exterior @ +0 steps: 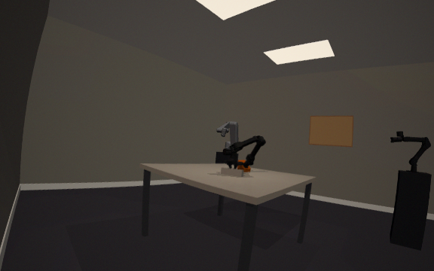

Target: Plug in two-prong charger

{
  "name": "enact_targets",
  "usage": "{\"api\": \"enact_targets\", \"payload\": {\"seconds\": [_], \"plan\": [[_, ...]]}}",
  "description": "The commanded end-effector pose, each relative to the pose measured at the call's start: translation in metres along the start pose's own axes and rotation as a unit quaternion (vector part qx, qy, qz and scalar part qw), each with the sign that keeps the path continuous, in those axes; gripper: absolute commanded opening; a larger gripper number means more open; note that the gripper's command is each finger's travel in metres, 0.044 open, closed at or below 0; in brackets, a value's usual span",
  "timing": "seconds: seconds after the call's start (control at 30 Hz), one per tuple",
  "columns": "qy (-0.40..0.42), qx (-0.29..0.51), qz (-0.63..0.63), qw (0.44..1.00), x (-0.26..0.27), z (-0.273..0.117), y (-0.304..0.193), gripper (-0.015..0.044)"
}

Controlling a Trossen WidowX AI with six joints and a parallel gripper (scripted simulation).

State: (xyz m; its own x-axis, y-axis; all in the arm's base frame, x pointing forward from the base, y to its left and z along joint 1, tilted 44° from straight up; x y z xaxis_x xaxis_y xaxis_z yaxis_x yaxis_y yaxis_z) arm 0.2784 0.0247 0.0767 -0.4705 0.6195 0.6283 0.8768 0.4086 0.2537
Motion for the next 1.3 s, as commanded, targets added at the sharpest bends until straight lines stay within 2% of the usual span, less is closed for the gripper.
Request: {"api": "enact_targets", "payload": {"seconds": [0.0,1.27], "plan": [[0.001,-0.001,-0.002,1.000,-0.0016,0.0014,0.0054,0.0000],[0.001,-0.001,-0.002,1.000,-0.0026,0.0009,0.0103,0.0000]]}}
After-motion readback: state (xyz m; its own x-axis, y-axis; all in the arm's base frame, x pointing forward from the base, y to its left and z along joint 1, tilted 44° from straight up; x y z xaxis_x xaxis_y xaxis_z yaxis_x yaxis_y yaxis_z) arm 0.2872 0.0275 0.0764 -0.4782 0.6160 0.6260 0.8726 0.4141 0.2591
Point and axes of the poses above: the point midway between the two fingers, 35 mm back from their tips, its own z axis out along the fingers, its own x axis across the jaws, y = z × x, the point moved 6 cm from there along -z, back along the fingers, and after that the axes turned 9 degrees about -z, right-handed, at the moved point
